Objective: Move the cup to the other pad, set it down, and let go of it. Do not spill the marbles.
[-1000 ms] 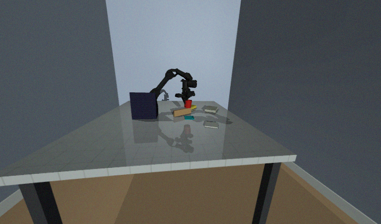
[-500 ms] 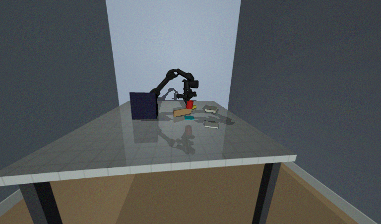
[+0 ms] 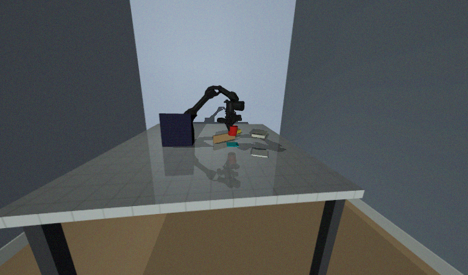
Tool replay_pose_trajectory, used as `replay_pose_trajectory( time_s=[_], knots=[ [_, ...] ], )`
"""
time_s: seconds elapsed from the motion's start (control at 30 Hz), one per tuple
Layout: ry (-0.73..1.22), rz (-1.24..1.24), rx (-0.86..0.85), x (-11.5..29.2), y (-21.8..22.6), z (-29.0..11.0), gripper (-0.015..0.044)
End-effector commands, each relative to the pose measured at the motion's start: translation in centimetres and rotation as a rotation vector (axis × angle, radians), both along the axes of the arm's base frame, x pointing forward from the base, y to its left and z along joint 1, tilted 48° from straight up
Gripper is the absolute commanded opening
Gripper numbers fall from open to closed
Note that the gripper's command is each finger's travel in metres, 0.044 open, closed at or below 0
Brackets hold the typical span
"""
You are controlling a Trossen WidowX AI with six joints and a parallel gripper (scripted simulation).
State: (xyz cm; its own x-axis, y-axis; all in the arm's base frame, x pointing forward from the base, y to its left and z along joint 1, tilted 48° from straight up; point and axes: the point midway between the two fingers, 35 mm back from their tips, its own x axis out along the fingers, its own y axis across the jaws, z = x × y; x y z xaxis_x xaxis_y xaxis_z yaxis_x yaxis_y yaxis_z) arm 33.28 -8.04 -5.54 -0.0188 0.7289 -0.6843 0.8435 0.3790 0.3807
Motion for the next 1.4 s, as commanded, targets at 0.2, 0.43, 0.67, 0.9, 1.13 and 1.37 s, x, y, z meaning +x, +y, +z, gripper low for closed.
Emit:
replay_pose_trajectory(
  time_s=[0.2, 0.43, 0.67, 0.9, 1.13, 1.37],
  knots=[
    [0.006, -0.006, 0.007, 0.0, 1.3, -1.3, 0.0000],
    [0.005, -0.006, 0.007, 0.0, 2.2, -2.1, 0.0000],
    [0.005, -0.006, 0.008, 0.0, 3.1, -3.0, 0.0000],
    [0.005, -0.006, 0.009, -0.1, 4.0, -3.8, 0.0000],
    [0.005, -0.006, 0.010, -0.2, 4.9, -4.6, 0.0000],
    [-0.001, 0.001, 0.004, -0.1, 4.9, -4.5, 0.0000]
  ],
)
